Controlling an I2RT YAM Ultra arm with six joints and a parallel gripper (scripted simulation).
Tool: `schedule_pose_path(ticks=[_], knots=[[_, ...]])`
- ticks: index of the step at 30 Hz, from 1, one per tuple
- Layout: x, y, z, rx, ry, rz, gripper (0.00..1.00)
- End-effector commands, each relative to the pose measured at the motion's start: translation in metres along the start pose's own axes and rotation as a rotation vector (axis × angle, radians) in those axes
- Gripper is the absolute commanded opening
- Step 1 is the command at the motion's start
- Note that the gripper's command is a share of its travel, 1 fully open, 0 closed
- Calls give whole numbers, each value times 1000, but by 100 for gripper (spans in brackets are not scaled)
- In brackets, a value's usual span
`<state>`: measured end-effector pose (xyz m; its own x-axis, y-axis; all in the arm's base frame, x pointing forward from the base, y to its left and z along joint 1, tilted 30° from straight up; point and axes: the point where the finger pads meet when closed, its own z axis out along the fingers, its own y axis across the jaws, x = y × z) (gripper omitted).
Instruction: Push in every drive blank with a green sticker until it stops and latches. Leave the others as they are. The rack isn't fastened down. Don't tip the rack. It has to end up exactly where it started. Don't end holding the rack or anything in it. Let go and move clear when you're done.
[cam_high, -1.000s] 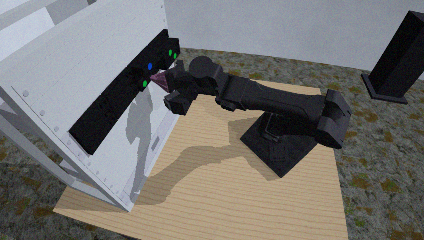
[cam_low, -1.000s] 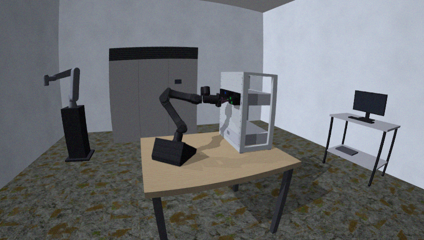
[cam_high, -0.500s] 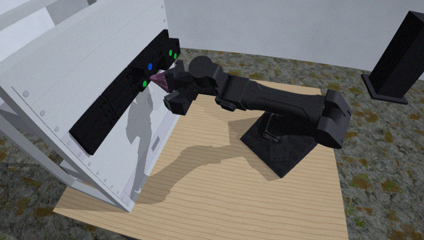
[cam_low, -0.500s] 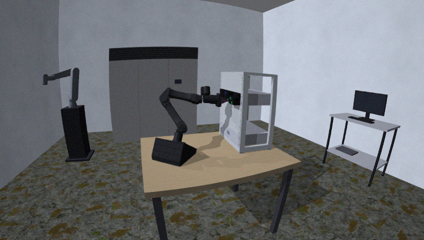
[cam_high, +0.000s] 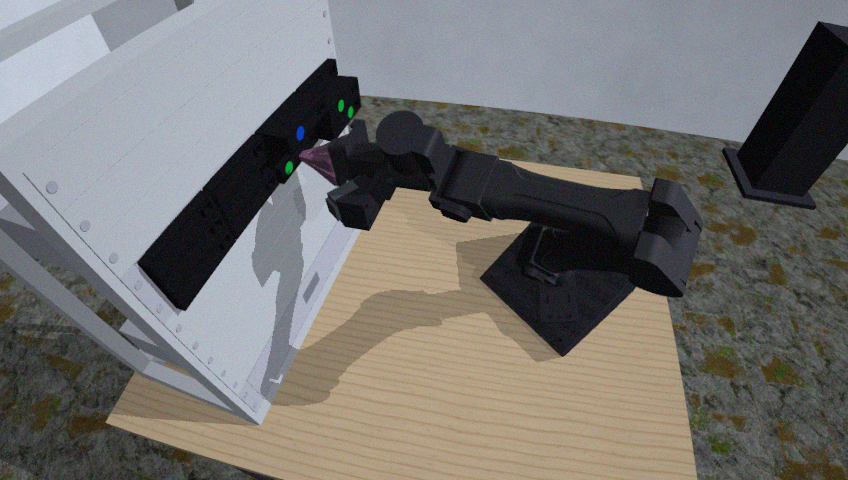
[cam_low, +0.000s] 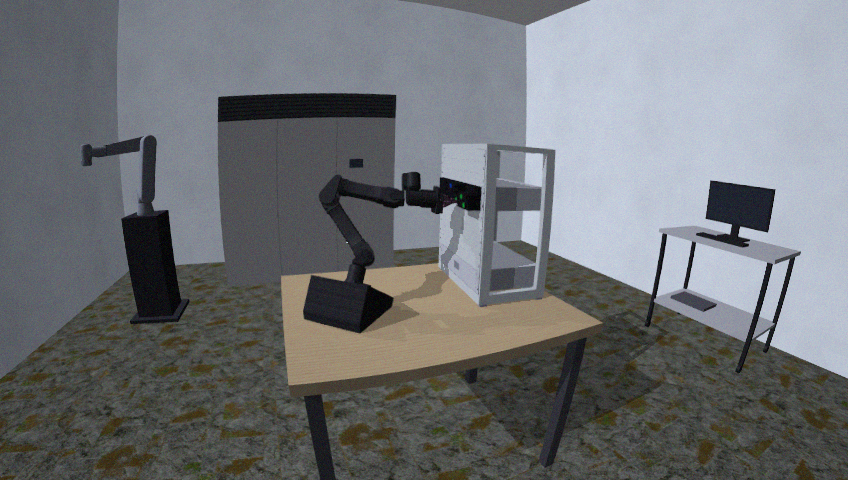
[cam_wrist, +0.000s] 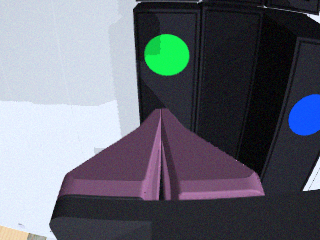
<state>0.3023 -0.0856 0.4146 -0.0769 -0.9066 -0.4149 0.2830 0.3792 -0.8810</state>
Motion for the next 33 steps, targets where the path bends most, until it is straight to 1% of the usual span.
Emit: schedule_pose_path(ticks=[1,33], knots=[[-2,-34,6,93,7,-9,0],[-3,-37,9,93,7,-9,0]])
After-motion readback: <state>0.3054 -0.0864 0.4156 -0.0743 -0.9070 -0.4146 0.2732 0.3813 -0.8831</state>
